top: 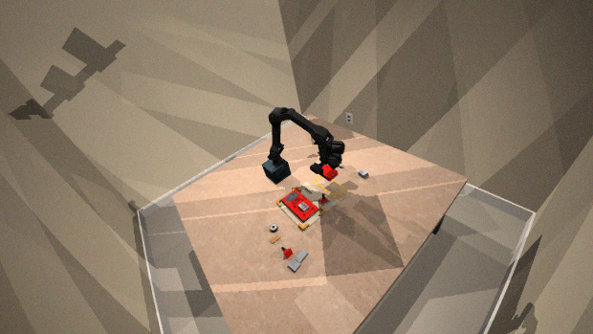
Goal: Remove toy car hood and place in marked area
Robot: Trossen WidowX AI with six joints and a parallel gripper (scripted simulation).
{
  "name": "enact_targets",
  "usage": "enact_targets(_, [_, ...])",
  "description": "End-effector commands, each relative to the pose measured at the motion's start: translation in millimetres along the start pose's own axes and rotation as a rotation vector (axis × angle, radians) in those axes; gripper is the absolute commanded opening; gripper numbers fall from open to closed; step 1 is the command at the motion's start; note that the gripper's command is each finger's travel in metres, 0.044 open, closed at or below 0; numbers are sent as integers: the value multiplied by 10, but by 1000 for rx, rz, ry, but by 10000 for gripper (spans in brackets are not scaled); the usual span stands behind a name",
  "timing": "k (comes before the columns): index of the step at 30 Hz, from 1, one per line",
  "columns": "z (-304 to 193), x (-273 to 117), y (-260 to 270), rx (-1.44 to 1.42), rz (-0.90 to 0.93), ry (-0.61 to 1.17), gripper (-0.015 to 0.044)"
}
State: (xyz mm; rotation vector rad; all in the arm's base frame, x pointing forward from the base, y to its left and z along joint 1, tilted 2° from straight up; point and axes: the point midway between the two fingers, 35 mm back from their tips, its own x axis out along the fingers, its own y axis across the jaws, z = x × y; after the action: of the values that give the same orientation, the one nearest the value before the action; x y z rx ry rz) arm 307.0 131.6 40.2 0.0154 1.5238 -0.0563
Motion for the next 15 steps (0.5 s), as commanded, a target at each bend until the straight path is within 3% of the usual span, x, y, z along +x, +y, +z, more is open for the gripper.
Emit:
enact_targets(1, [-1,48,-7,3,-6,1,0])
enact_targets(15, [6,177,-3,3,-6,1,0])
